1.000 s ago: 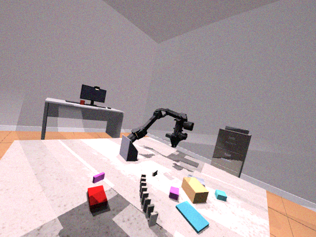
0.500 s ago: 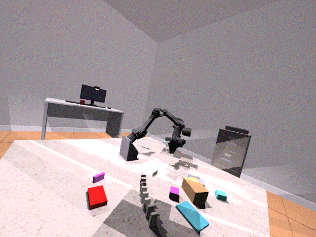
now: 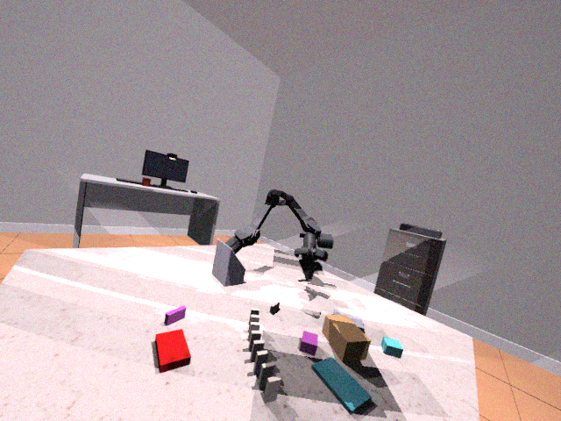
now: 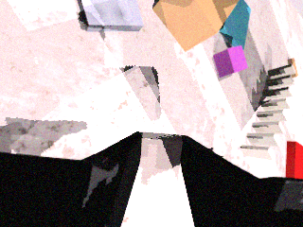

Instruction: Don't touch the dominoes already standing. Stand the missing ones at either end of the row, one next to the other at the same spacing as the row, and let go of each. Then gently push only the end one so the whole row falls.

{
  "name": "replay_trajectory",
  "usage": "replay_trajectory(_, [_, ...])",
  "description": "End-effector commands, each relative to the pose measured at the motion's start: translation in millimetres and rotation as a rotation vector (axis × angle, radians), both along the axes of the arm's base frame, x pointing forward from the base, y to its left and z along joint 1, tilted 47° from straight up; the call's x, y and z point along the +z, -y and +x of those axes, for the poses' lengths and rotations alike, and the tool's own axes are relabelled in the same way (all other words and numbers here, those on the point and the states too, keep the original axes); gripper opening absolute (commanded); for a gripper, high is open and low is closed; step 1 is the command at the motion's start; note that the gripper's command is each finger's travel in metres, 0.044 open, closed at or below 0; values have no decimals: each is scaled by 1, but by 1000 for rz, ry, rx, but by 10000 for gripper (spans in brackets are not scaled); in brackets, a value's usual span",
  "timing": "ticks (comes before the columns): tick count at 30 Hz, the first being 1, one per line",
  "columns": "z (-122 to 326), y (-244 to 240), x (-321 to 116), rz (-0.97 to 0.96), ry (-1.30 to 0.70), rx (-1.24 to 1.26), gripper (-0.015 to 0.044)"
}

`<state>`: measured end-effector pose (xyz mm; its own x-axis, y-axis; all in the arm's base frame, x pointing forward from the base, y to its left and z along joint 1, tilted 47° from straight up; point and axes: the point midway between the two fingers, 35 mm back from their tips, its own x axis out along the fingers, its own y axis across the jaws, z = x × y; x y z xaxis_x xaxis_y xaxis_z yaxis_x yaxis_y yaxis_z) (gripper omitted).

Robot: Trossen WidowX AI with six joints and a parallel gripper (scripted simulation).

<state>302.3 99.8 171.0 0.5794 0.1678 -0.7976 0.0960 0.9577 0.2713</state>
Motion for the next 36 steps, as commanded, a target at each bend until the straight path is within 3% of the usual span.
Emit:
replay_trajectory(1, [2, -3, 0, -27, 79, -41, 107])
replay_trajectory(18, [-1, -20, 20, -16, 452, -245, 107])
replay_trajectory(36, [-40, -19, 43, 205, 780, -528, 107])
